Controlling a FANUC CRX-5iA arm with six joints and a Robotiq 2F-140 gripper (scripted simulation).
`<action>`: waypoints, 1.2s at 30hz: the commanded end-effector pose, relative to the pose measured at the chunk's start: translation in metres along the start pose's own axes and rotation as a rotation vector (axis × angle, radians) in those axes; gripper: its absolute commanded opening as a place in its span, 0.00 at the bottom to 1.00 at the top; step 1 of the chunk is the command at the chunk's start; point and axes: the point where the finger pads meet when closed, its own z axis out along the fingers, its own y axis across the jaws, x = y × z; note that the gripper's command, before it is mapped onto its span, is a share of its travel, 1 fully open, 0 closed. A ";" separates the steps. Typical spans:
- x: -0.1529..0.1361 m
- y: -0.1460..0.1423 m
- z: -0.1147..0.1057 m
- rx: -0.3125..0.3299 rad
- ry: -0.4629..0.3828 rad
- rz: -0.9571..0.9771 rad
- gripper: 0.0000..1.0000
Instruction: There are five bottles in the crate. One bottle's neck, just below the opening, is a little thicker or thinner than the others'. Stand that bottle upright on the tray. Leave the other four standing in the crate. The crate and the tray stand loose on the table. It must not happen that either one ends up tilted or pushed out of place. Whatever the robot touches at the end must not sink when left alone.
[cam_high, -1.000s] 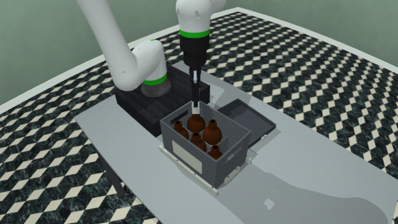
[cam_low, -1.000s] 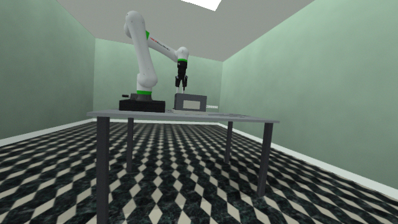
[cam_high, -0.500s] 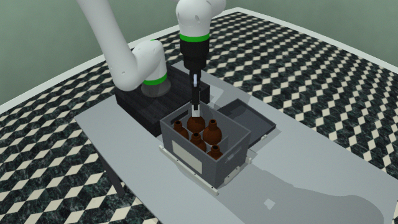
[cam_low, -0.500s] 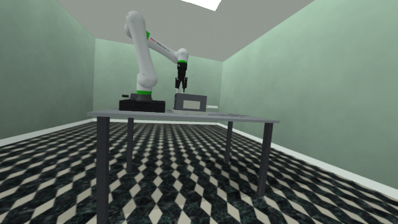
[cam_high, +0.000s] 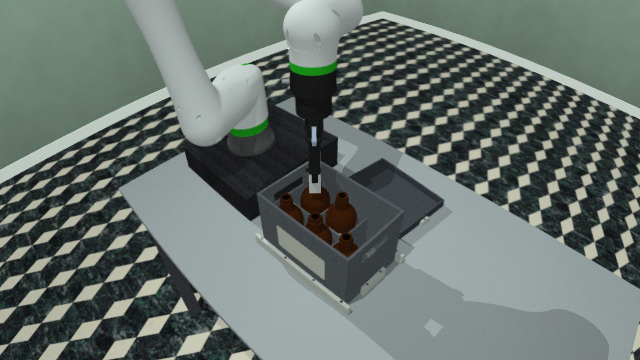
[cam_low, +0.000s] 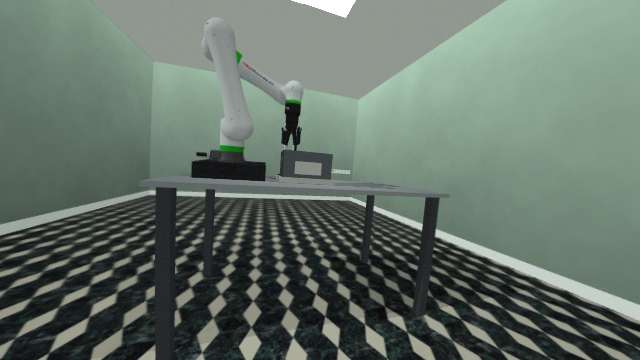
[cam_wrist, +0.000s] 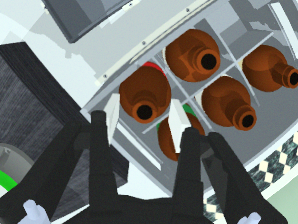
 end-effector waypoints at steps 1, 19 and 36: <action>0.000 0.000 0.000 -0.001 0.001 0.000 0.44; 0.000 0.000 0.007 -0.001 0.001 0.000 0.44; 0.000 0.000 0.007 -0.001 0.001 0.000 0.44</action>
